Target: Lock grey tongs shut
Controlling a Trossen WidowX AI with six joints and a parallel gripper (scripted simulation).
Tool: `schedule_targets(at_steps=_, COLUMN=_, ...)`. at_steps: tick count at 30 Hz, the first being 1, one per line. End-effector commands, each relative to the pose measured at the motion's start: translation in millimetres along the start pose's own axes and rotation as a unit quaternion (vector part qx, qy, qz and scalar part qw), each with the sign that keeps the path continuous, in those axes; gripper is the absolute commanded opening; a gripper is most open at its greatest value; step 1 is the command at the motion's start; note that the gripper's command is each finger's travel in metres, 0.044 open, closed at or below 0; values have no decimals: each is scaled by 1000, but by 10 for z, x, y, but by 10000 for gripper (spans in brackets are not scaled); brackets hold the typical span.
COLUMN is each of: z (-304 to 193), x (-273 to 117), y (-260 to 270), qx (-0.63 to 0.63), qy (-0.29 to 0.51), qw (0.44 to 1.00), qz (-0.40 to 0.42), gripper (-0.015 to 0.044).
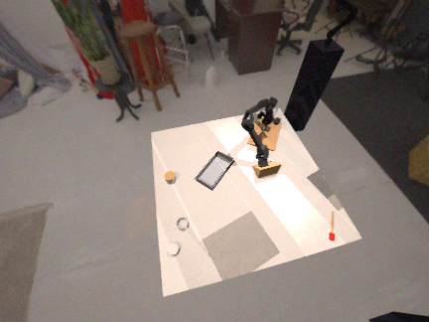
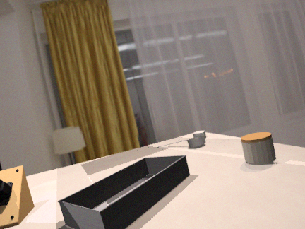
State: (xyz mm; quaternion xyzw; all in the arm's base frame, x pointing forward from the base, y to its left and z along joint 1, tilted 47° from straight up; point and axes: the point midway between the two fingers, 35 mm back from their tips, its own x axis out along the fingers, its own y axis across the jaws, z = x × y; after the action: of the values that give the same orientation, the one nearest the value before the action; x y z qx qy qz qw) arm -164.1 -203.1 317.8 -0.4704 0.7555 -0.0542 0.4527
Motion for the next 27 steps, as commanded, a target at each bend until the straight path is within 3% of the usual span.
schedule_targets(at_steps=1, z=18, x=11, y=17, qx=-13, qy=39, qw=999, qz=18, gripper=-150)
schedule_targets(at_steps=27, z=28, x=-115, y=-11, qx=-30, qy=290, qw=956, qz=34, gripper=-150)
